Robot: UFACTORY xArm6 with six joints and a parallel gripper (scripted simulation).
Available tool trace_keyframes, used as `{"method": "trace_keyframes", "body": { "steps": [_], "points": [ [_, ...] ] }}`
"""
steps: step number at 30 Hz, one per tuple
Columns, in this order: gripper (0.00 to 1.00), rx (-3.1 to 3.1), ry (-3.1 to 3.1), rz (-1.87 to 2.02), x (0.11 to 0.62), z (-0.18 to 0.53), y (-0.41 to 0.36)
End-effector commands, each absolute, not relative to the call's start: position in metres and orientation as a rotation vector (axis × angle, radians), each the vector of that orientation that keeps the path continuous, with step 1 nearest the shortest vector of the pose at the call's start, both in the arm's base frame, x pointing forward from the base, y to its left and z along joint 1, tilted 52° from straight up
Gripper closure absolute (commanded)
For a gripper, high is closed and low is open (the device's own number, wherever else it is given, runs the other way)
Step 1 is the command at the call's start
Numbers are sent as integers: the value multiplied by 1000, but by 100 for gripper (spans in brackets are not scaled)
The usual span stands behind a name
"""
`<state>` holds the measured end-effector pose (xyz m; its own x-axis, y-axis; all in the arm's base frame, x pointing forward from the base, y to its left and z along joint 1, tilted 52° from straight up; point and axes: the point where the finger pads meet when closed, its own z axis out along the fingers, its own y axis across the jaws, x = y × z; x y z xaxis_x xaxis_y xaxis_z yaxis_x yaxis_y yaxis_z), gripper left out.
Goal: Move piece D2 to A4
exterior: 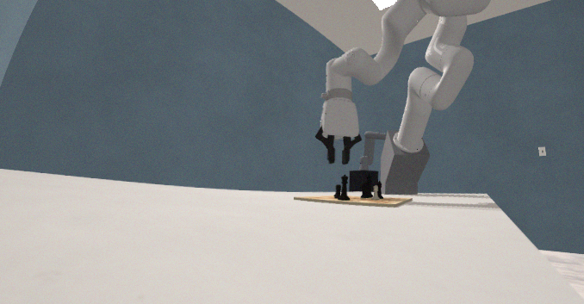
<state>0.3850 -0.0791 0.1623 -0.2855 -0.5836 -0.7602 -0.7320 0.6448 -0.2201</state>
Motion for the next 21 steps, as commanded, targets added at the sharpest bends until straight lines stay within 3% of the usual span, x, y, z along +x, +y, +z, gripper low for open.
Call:
{"method": "trace_keyframes", "body": {
  "steps": [1,4,5,21],
  "points": [
    [66,-1028,1986,213,380,168,-83],
    [66,-1028,1986,213,380,168,-84],
    [0,-1028,1986,213,380,168,-84],
    [0,-1028,1986,213,380,168,-84]
  ]
}}
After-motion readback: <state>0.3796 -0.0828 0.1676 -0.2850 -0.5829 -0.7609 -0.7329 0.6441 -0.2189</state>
